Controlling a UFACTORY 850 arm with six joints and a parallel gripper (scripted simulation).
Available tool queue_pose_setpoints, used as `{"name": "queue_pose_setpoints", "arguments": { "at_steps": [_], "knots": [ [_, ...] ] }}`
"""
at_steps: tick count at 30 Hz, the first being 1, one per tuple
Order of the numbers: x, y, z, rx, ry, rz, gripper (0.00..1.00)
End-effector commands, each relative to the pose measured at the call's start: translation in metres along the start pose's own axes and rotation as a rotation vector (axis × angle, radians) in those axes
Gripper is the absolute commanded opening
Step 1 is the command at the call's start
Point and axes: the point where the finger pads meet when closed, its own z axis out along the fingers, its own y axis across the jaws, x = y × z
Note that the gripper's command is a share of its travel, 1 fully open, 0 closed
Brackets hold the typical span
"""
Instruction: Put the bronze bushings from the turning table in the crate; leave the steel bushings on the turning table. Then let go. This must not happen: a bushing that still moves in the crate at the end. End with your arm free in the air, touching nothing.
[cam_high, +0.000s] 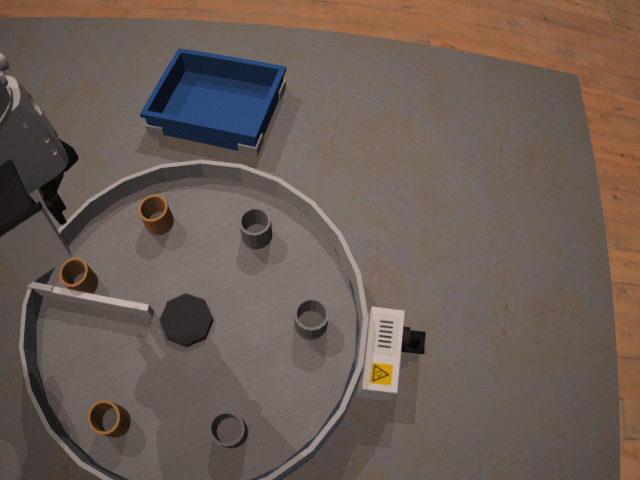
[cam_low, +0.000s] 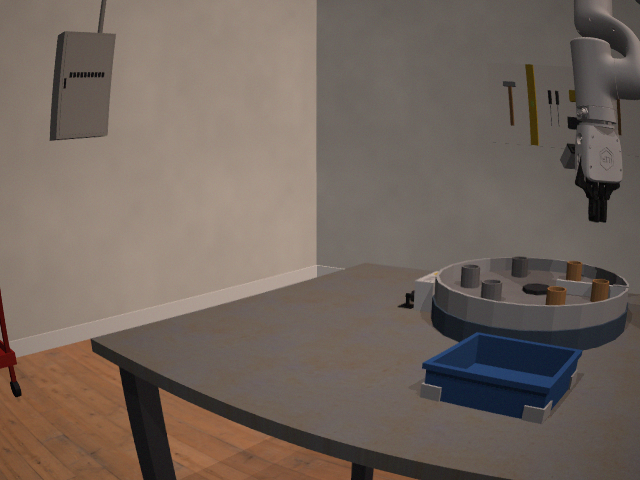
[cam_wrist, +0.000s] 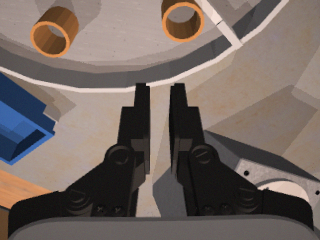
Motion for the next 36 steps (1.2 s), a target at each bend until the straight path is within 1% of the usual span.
{"name": "queue_pose_setpoints", "arguments": {
  "at_steps": [1, 3, 4, 36],
  "knots": [
    [0.0003, -0.0004, -0.0003, 0.001, 0.001, 0.000, 0.12],
    [0.0003, -0.0004, -0.0003, 0.001, 0.001, 0.000, 0.12],
    [0.0003, -0.0004, -0.0003, 0.001, 0.001, 0.000, 0.15],
    [0.0003, -0.0004, -0.0003, 0.001, 0.001, 0.000, 0.15]
  ]
}}
